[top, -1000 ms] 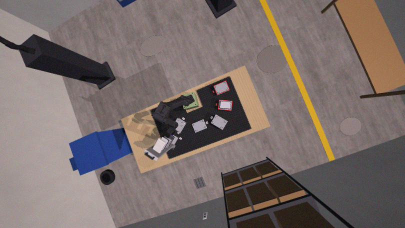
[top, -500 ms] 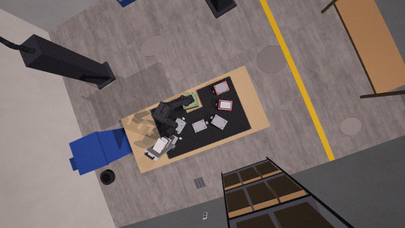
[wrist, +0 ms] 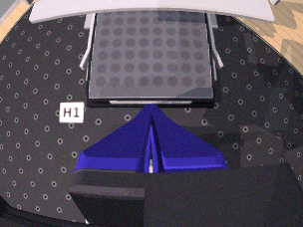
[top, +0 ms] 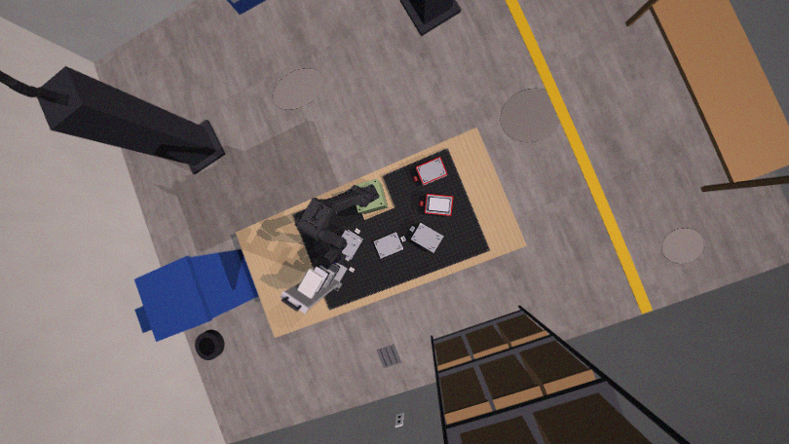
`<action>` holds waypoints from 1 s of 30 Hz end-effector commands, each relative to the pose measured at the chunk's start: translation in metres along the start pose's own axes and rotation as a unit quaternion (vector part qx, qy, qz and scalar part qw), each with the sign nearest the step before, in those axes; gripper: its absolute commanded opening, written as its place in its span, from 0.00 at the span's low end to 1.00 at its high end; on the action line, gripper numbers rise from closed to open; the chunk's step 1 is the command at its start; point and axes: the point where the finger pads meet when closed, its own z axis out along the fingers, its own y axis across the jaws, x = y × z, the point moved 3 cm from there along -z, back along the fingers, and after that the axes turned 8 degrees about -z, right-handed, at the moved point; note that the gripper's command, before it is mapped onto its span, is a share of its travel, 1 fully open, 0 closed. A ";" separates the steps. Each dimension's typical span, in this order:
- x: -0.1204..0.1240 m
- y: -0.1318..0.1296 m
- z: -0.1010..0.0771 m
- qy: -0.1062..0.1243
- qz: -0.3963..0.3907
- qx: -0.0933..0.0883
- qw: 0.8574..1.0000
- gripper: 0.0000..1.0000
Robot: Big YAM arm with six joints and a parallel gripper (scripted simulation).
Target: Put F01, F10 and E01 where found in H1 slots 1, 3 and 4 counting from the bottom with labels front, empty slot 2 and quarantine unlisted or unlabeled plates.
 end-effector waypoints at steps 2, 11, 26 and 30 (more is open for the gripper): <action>-0.020 -0.007 0.012 -0.015 -0.002 0.004 1.000 0.00; -0.020 -0.007 0.012 -0.015 -0.002 0.004 1.000 0.00; -0.011 -0.002 -0.012 -0.030 -0.002 0.003 1.000 0.00; -0.006 0.001 -0.017 -0.030 -0.002 0.002 1.000 0.00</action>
